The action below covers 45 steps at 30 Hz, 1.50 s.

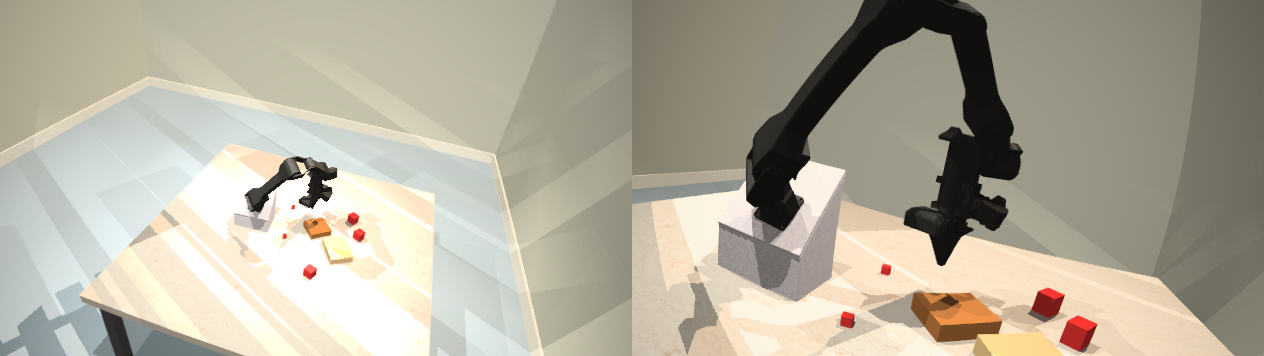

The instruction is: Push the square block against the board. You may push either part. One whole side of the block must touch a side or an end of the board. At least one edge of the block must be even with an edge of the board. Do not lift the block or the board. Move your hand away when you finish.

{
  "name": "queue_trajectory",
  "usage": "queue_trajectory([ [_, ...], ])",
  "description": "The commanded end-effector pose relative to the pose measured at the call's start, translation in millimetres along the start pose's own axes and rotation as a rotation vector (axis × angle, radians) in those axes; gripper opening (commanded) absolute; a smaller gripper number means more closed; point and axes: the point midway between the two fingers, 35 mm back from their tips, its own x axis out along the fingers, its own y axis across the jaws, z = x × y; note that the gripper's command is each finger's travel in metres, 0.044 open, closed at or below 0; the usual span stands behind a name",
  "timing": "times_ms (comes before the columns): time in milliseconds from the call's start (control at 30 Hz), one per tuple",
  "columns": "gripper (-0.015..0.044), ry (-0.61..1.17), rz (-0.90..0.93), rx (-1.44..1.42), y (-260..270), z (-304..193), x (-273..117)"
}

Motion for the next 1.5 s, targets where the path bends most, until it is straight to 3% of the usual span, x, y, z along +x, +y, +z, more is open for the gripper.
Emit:
queue_trajectory([
  [0,0.0,0.006,-0.007,-0.142,-17,0,1],
  [767,0.0,0.003,-0.014,-0.94,-100,-4,3],
  [1067,0.0,0.003,-0.014,-0.963,-102,-4,6],
  [1233,0.0,0.004,-0.019,-0.963,-104,-4,56],
  [1467,0.0,0.004,-0.019,-0.962,-104,-4,58],
])
